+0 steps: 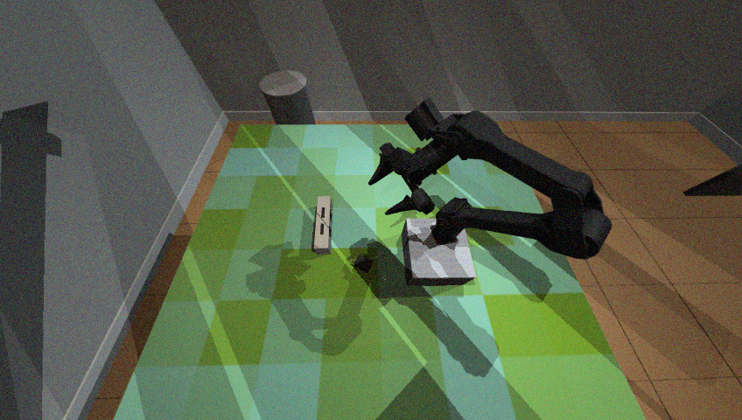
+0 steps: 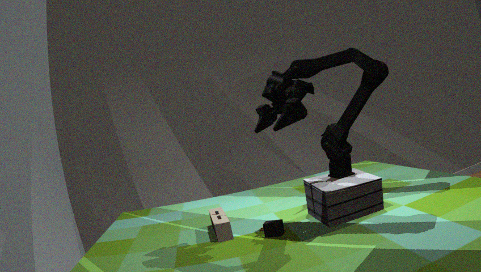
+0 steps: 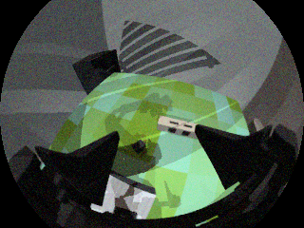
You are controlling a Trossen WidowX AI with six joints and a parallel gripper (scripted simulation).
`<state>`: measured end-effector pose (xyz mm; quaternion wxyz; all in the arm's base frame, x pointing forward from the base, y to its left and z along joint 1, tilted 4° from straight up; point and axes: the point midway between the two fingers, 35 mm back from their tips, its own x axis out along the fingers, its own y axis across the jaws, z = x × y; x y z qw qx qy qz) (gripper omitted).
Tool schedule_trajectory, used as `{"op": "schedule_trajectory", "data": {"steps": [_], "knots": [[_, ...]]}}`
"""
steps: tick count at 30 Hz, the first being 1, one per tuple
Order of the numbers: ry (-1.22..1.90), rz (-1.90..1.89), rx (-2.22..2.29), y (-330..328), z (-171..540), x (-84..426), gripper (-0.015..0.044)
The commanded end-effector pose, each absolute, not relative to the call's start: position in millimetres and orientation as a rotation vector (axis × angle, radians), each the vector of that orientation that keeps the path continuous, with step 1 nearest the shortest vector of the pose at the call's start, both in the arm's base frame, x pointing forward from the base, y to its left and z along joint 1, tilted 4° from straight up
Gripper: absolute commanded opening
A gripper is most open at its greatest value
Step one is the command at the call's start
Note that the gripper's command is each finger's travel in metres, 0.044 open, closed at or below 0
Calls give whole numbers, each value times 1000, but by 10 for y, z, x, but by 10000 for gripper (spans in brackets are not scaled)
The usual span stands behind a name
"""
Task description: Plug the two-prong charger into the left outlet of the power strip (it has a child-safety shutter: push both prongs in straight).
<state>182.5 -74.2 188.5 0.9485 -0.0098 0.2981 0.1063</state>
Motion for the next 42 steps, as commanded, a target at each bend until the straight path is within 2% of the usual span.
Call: {"op": "schedule_trajectory", "data": {"steps": [1,42], "knots": [[667,220,60,-745,1800,1877,440],[1267,41,570,-451,883,2366,440]]}}
